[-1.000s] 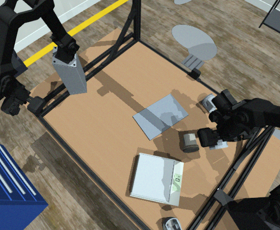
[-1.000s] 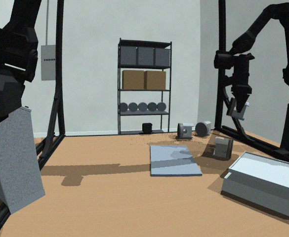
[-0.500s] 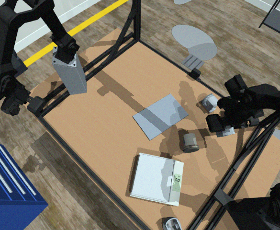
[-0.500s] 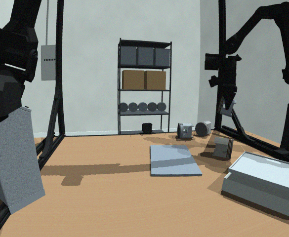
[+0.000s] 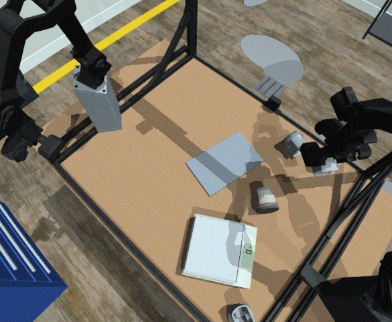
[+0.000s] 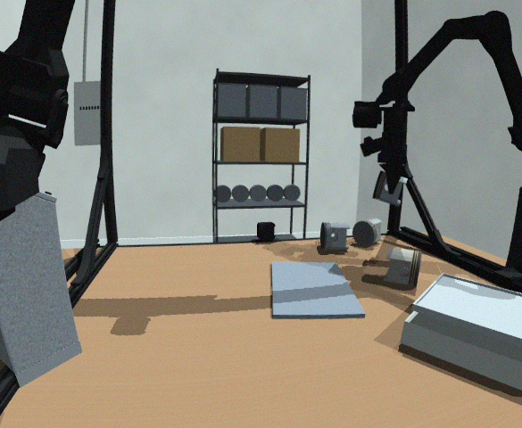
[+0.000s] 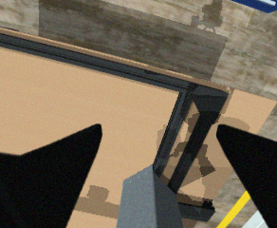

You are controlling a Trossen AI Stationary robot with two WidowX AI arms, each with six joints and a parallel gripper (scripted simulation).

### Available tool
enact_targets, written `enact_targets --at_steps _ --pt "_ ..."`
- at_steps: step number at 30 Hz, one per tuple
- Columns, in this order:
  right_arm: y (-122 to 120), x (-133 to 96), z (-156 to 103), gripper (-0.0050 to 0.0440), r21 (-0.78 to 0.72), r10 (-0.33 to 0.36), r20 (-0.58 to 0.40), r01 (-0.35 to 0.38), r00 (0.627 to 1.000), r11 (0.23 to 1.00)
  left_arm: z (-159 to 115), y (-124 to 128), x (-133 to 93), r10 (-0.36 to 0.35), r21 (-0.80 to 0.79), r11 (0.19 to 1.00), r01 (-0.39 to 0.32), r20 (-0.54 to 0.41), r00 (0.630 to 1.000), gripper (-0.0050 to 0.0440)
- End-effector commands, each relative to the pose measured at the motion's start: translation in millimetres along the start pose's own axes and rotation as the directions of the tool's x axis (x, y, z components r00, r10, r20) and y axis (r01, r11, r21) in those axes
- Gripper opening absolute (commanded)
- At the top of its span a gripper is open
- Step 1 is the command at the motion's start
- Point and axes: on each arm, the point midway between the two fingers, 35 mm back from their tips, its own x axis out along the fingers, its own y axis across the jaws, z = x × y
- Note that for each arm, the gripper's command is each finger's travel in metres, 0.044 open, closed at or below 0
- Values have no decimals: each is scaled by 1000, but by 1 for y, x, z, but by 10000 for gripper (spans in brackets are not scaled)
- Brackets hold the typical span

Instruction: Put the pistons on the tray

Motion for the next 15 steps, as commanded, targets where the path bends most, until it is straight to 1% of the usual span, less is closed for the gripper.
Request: enact_targets --at_steps 1,11,13,15 --pt "0 0 0 440 -1 2 -1 -2 1000 1000 9 -7 -1 3 -24 1000 -3 -6 1000 158" --pt "0 0 0 440 -1 2 -1 -2 1000 1000 9 -7 -1 36 -240 968 -71 -147 989 158" --pt "0 0 0 440 -1 2 -1 -2 1000 1000 9 -7 -1 36 -240 968 -71 -147 989 158" --pt "0 0 0 440 -1 2 -1 -2 1000 1000 9 -7 -1 38 -281 956 -87 -175 984 158"
